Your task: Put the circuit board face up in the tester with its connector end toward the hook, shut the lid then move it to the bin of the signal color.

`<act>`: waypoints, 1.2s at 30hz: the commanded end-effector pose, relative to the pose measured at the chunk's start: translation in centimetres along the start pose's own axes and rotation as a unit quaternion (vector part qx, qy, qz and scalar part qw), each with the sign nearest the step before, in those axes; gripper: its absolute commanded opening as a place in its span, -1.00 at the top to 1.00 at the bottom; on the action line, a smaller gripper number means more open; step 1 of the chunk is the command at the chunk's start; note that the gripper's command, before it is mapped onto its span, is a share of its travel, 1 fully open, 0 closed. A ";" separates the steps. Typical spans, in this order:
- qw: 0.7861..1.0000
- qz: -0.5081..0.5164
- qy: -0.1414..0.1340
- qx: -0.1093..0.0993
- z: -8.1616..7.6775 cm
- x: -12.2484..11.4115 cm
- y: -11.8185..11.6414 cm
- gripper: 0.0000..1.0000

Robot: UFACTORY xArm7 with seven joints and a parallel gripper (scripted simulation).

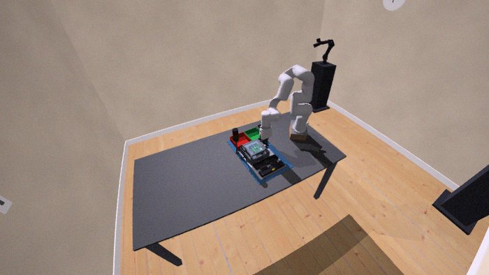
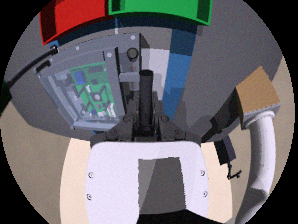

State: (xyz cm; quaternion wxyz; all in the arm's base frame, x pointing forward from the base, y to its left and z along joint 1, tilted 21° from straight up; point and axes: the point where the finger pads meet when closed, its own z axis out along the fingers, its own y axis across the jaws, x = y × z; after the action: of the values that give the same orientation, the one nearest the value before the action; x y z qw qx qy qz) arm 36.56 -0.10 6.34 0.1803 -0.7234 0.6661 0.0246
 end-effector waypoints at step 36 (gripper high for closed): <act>1.000 0.000 0.000 0.001 0.9 0.1 -0.1 1.00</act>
State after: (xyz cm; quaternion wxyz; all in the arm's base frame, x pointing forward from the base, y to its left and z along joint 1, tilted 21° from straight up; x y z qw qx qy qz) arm 36.75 0.10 5.48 0.1807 -0.7228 0.6666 0.0247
